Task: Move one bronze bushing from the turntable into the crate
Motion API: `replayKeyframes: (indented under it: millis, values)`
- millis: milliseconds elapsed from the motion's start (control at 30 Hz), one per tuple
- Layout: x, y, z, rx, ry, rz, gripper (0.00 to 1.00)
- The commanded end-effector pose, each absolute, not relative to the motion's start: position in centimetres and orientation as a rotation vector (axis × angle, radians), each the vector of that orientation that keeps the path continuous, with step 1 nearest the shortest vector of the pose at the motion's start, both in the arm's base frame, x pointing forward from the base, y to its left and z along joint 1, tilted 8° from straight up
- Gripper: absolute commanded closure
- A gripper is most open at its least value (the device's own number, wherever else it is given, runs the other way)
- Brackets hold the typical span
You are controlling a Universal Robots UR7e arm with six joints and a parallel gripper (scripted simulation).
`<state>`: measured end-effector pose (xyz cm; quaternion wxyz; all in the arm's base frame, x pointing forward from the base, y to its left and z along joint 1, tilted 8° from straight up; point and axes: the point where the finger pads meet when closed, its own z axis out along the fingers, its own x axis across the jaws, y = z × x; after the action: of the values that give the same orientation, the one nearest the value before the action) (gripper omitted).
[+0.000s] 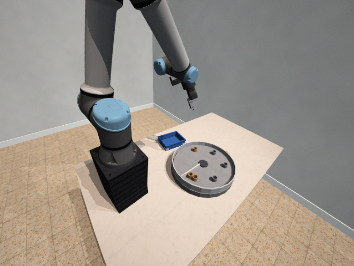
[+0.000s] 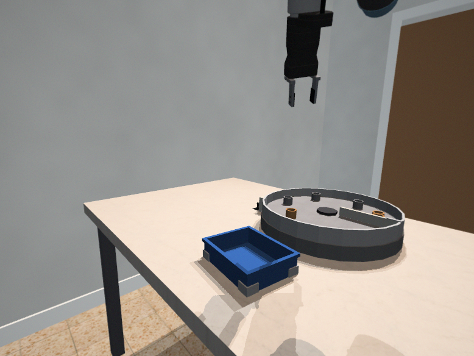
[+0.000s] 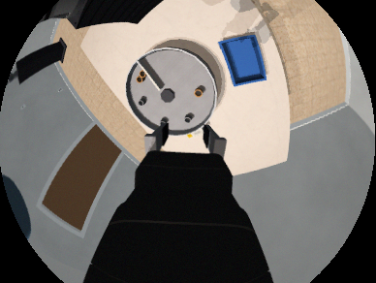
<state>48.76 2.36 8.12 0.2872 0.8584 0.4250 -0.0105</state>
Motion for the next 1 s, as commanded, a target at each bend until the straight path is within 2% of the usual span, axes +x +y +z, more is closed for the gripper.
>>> replayKeyframes:
  millis: [0, 967]
  values:
    - [48.83, 2.34, 8.10, 2.317, 1.151, -0.035, 0.00]
    - [48.81, 2.51, 8.22, 2.676, 1.390, -0.089, 0.00]
